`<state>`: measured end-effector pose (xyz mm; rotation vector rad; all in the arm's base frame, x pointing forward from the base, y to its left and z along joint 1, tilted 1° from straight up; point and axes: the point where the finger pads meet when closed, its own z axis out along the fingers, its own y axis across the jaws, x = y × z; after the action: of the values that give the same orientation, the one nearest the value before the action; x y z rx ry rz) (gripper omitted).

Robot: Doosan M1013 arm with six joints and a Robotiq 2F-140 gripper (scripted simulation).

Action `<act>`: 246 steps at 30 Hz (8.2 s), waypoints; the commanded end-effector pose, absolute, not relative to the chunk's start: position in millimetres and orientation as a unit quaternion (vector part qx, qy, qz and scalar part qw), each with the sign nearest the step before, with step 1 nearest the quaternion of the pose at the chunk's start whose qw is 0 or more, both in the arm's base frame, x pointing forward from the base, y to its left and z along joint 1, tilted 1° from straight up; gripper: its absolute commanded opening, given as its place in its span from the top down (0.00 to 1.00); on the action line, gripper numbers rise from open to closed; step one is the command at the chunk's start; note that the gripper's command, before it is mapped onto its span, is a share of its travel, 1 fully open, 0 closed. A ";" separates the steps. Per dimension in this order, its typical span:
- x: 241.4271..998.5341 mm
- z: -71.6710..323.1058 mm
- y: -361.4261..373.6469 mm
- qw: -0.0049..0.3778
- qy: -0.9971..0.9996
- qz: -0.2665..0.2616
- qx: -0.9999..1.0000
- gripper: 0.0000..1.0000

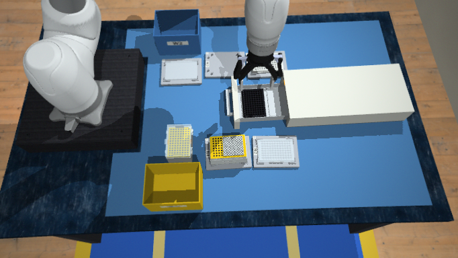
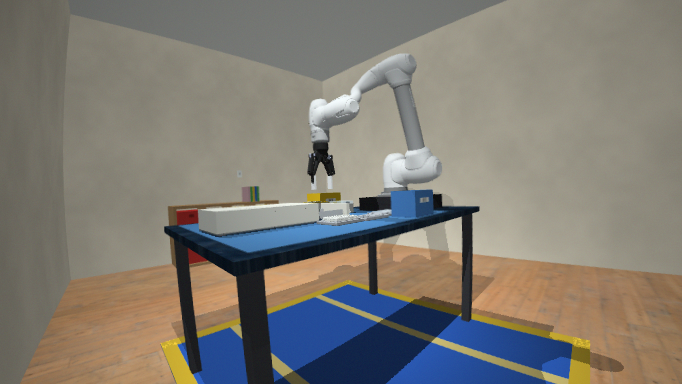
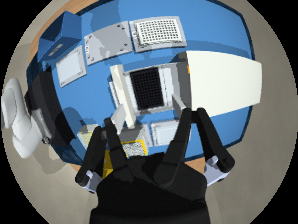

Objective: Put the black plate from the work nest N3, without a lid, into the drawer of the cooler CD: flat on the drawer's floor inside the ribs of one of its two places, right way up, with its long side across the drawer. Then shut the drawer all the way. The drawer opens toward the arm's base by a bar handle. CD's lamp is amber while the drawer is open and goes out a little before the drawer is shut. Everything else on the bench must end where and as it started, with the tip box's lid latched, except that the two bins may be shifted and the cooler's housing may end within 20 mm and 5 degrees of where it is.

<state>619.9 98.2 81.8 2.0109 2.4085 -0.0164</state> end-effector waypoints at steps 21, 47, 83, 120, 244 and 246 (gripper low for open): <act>616.8 80.9 97.6 0.002 0.768 -0.005 0.641 0.34; 525.1 58.1 80.7 0.002 0.768 -0.005 0.641 1.00; 477.3 46.2 72.0 0.002 0.768 -0.005 0.641 1.00; 477.2 27.5 71.8 0.002 0.768 -0.005 0.641 1.00; 501.9 -43.9 75.5 0.002 0.768 -0.005 0.641 1.00; 504.5 -44.0 76.0 0.002 0.768 -0.005 0.641 1.00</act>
<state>502.2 75.5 -44.0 2.0109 2.4084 -0.0164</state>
